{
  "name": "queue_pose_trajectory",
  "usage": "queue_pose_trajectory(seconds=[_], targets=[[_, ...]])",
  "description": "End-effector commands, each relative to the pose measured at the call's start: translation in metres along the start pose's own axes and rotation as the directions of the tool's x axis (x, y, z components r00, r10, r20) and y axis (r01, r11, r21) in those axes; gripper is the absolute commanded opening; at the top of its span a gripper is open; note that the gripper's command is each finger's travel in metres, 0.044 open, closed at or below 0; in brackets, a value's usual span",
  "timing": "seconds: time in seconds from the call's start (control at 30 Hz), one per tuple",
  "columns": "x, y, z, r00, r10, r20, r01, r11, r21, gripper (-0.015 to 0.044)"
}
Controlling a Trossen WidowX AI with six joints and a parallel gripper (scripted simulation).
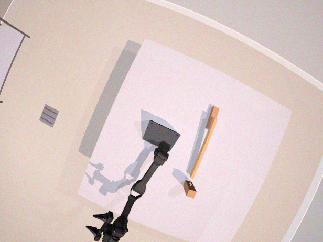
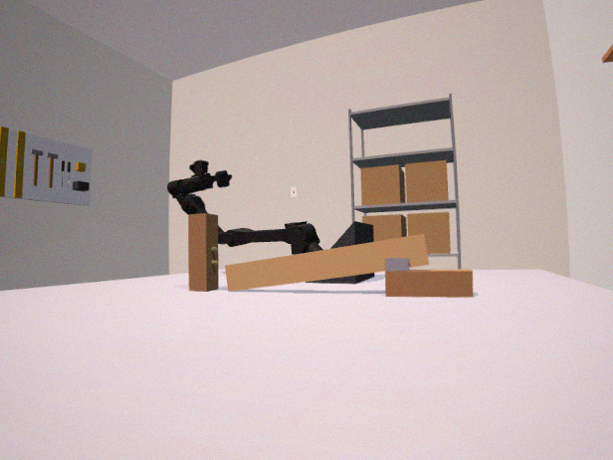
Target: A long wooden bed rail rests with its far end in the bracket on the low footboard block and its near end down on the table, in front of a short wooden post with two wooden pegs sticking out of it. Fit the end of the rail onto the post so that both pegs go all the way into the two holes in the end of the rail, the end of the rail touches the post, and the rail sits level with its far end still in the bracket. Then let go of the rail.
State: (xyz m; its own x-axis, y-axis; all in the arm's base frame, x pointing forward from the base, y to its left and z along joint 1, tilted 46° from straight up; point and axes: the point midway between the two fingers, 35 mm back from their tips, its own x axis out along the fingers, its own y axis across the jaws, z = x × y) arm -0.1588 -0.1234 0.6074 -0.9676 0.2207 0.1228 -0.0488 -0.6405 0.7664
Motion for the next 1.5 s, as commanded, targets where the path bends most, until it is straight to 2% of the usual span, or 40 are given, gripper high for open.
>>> queue_pose_trajectory(seconds=[0.0, 0.17, 0.4, 0.63, 0.83, 0.97, 1.13, 1.3, 1.47], targets=[[0.0, -0.001, 0.001, 1.0, -0.001, 0.003, 0.001, 1.0, 0.0, 0.0426], [0.009, -0.028, 0.048, 0.992, -0.051, 0.117, 0.052, 0.999, -0.007, 0.044], [0.009, -0.102, 0.139, 0.919, -0.212, 0.334, 0.225, 0.974, -0.001, 0.044], [-0.017, -0.194, 0.211, 0.762, -0.428, 0.486, 0.463, 0.885, 0.055, 0.044], [-0.06, -0.279, 0.252, 0.564, -0.629, 0.535, 0.67, 0.727, 0.149, 0.044], [-0.098, -0.335, 0.265, 0.412, -0.751, 0.516, 0.786, 0.579, 0.216, 0.044], [-0.151, -0.403, 0.264, 0.207, -0.883, 0.422, 0.893, 0.346, 0.287, 0.044], [-0.207, -0.462, 0.244, 0.011, -0.965, 0.263, 0.948, 0.094, 0.305, 0.044], [-0.264, -0.512, 0.206, -0.167, -0.985, 0.042, 0.957, -0.152, 0.247, 0.044]])
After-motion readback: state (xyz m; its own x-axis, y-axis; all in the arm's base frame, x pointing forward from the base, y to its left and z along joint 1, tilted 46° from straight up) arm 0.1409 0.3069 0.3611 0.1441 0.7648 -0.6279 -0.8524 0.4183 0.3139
